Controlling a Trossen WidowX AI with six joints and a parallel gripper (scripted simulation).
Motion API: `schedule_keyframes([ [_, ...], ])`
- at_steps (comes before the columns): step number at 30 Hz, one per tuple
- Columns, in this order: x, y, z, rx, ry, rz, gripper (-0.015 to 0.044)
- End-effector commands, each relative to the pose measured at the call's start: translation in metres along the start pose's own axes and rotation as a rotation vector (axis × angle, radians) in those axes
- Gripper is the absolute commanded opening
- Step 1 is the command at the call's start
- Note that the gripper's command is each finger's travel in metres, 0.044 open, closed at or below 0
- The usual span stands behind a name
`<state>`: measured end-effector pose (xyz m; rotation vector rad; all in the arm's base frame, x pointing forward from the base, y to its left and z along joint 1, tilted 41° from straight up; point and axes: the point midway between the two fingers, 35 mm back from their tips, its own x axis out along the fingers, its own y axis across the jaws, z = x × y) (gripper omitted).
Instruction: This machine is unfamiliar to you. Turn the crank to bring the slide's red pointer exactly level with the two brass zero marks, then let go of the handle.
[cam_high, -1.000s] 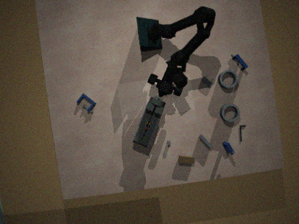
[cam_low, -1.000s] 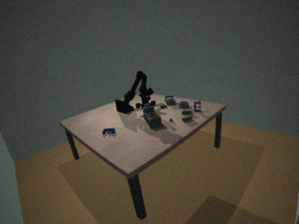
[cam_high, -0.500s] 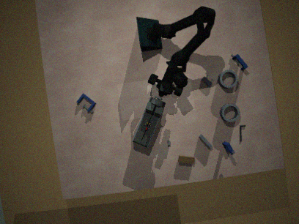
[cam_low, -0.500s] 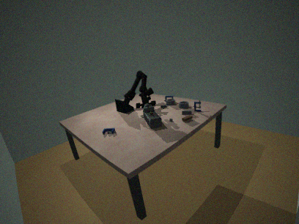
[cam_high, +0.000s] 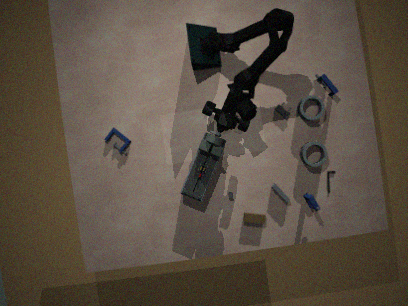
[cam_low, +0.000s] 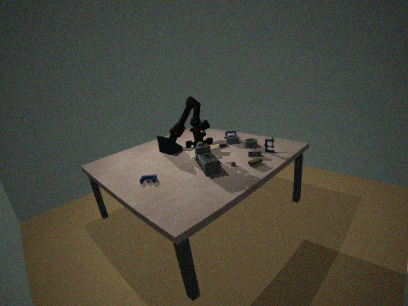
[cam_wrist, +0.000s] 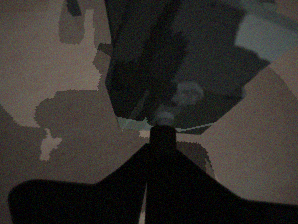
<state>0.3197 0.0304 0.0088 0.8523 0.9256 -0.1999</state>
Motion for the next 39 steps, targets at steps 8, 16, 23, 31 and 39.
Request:
schedule_keyframes([
  [8, -0.0022, 0.0098, 0.0018, -0.008, -0.001, 0.026, 0.0000],
  [16, -0.0028, 0.0108, 0.0022, -0.008, -0.001, 0.026, 0.0000],
  [23, -0.0034, 0.0118, 0.0027, -0.008, -0.001, 0.026, 0.0000],
  [31, -0.0042, 0.0131, 0.0033, -0.008, -0.001, 0.026, 0.0000],
  [39, -0.0053, 0.0146, 0.0042, -0.008, -0.001, 0.026, 0.0000],
])
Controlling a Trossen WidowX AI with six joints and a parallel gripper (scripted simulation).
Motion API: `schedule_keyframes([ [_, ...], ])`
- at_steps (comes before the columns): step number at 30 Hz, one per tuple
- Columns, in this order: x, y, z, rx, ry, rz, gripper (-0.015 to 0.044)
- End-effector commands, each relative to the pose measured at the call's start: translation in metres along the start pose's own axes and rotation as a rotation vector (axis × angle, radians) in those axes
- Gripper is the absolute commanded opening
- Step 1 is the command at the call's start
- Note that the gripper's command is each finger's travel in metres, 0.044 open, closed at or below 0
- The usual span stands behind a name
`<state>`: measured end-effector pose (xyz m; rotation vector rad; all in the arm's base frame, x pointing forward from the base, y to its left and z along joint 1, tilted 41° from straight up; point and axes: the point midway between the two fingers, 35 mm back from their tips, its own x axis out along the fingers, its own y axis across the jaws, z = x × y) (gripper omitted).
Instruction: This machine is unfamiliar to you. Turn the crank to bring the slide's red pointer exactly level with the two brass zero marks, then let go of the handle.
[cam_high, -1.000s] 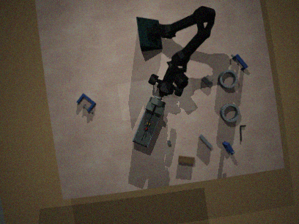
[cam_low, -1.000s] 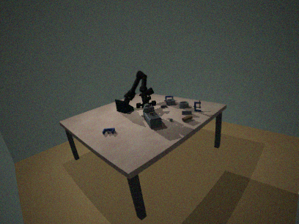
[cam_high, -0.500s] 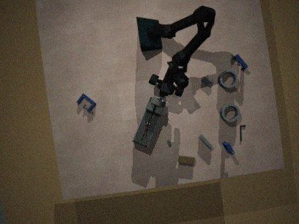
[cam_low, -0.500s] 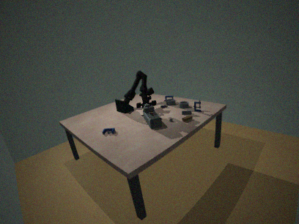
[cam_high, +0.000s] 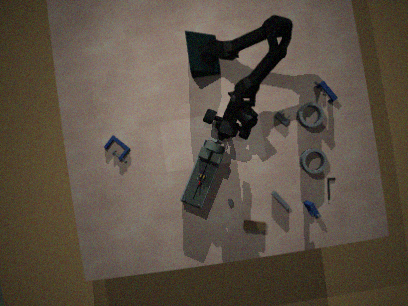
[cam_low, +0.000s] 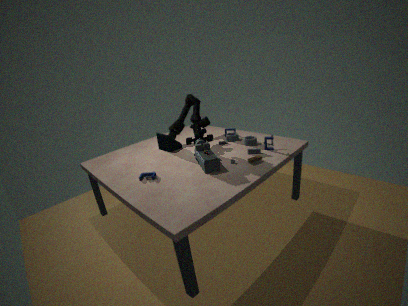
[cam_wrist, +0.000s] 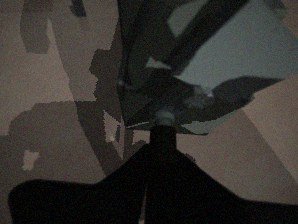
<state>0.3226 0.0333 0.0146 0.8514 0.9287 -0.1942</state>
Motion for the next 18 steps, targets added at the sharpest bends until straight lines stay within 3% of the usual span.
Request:
schedule_keyframes([
  [1, -0.0033, 0.0082, 0.0028, -0.005, -0.006, 0.024, 0.0000],
  [18, -0.0067, 0.0120, 0.0058, -0.005, -0.006, 0.024, 0.0000],
])
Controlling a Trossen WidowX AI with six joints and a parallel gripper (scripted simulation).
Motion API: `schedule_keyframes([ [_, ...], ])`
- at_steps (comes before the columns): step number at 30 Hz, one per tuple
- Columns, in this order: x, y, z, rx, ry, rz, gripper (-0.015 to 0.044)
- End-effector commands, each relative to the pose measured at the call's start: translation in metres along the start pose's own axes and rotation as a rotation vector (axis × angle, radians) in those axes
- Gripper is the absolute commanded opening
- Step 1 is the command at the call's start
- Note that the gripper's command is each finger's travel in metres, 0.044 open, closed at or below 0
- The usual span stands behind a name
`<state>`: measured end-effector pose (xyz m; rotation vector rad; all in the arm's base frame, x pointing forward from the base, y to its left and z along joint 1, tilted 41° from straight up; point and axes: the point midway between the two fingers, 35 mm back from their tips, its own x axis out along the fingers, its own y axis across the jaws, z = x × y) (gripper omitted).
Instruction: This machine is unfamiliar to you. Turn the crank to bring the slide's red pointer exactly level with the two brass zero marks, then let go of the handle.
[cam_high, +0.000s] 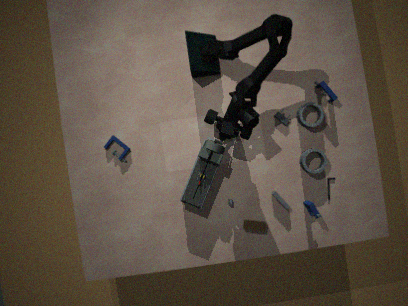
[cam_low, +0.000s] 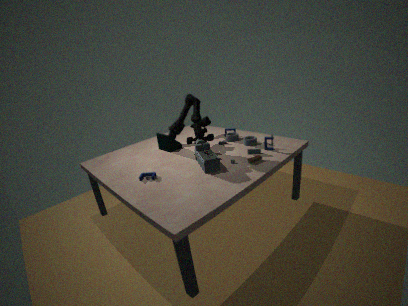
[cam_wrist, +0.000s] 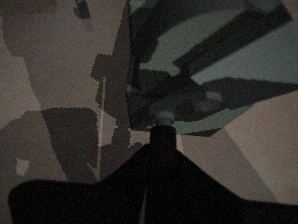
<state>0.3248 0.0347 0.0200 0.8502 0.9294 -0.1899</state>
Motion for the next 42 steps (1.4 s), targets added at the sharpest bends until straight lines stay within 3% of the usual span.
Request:
schedule_keyframes([
  [1, -0.004, 0.007, 0.004, -0.002, -0.008, 0.021, 0.0000],
  [42, -0.030, 0.006, 0.029, -0.003, -0.009, 0.020, 0.0000],
])
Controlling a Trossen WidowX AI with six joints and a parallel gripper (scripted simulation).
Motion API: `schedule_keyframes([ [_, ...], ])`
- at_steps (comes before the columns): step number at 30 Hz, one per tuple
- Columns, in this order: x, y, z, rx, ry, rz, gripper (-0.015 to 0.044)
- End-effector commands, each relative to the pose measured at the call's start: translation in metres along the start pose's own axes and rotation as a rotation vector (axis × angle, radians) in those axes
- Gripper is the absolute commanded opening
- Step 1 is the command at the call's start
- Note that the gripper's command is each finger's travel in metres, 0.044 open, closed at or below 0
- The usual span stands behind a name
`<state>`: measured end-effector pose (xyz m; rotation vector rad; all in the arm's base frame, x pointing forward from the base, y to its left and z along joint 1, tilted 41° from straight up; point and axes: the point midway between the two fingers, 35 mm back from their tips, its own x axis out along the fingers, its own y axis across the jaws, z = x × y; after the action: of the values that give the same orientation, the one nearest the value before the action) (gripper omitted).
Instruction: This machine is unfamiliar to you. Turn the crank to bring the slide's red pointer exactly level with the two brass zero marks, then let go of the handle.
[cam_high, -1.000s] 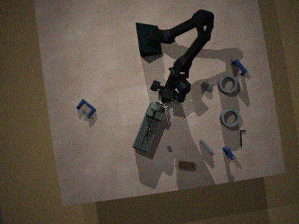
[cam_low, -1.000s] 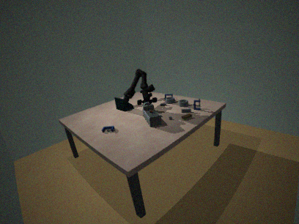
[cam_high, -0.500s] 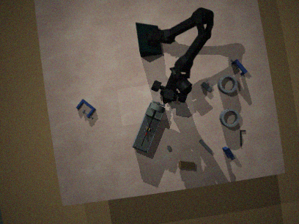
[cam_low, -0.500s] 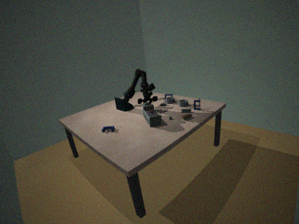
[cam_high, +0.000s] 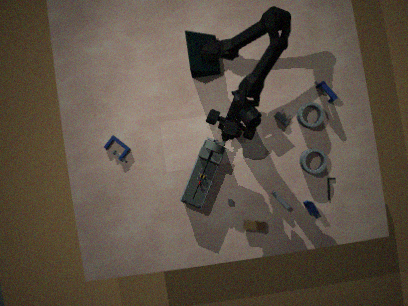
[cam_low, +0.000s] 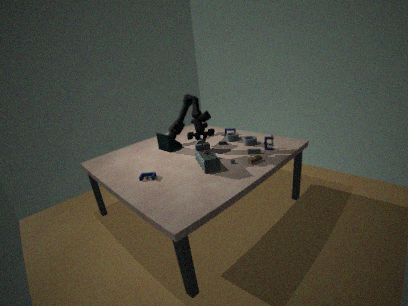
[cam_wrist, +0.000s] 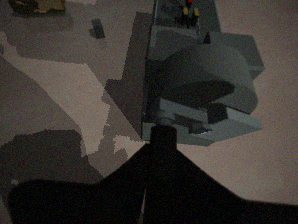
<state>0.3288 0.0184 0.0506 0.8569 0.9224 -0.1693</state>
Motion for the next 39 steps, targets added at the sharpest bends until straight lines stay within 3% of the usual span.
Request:
schedule_keyframes([
  [1, -0.007, -0.003, 0.006, 0.000, -0.011, -0.001, 0.0000],
  [39, -0.014, -0.037, 0.014, -0.001, -0.012, -0.004, 0.0000],
])
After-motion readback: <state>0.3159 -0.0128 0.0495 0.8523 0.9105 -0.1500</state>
